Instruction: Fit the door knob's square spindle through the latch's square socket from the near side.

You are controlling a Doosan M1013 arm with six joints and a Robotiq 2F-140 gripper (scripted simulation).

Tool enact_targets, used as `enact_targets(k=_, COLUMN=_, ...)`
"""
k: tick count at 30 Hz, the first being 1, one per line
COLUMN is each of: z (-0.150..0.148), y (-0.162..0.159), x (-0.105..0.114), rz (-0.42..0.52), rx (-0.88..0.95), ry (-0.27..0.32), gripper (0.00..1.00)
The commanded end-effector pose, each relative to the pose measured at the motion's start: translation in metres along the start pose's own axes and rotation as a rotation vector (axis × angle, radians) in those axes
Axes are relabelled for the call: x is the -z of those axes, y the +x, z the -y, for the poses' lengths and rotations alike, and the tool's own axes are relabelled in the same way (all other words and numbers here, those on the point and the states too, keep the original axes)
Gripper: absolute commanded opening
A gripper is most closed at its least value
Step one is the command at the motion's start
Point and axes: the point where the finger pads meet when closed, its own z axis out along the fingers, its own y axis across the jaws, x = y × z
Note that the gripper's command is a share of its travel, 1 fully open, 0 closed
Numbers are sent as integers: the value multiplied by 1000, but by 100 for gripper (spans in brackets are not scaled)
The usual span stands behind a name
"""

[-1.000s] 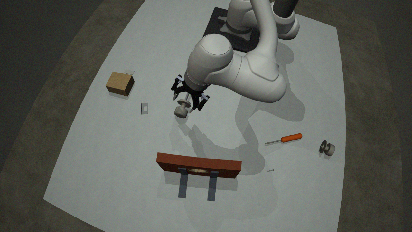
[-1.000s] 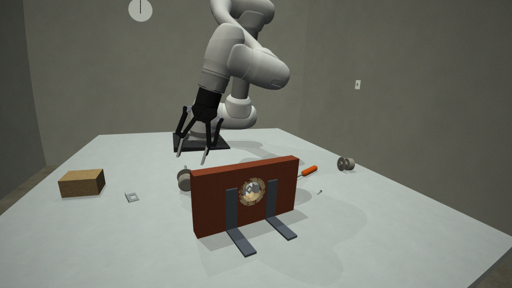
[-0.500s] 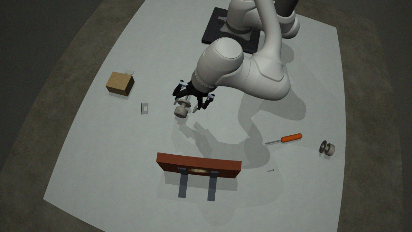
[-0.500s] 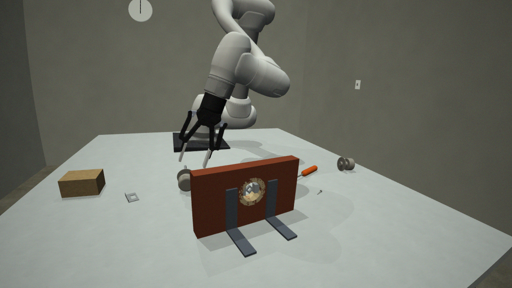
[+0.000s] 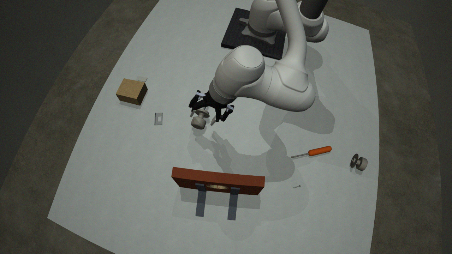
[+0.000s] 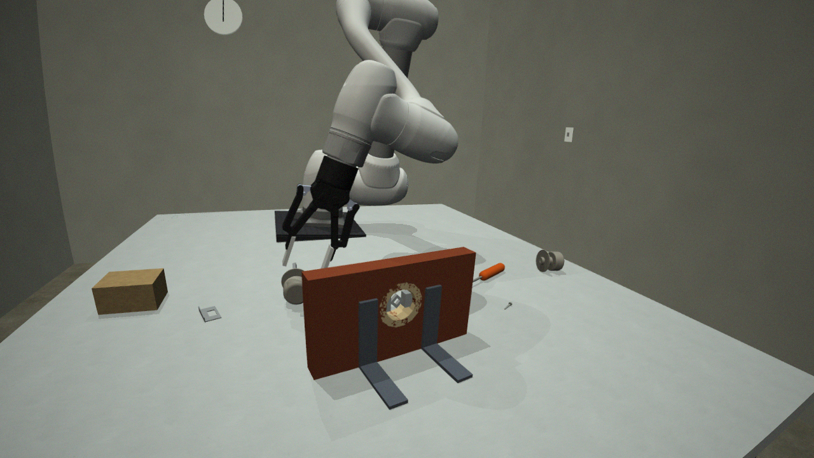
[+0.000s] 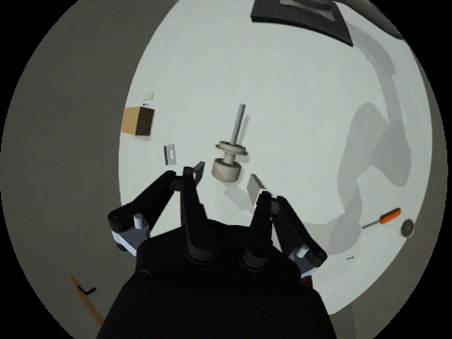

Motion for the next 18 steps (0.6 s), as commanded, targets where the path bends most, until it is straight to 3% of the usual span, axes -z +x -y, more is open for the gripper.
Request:
enact_targets(k=1, z=0, y=0, x=-6, rz=0, rx=0, ry=0, gripper=57)
enact_targets(k=10, z=0, y=0, x=-8, rz=0, rx=0, ry=0, gripper=57)
enact_targets(k=18, z=0, y=0, x=-25, rz=0, rx=0, ry=0, gripper=57)
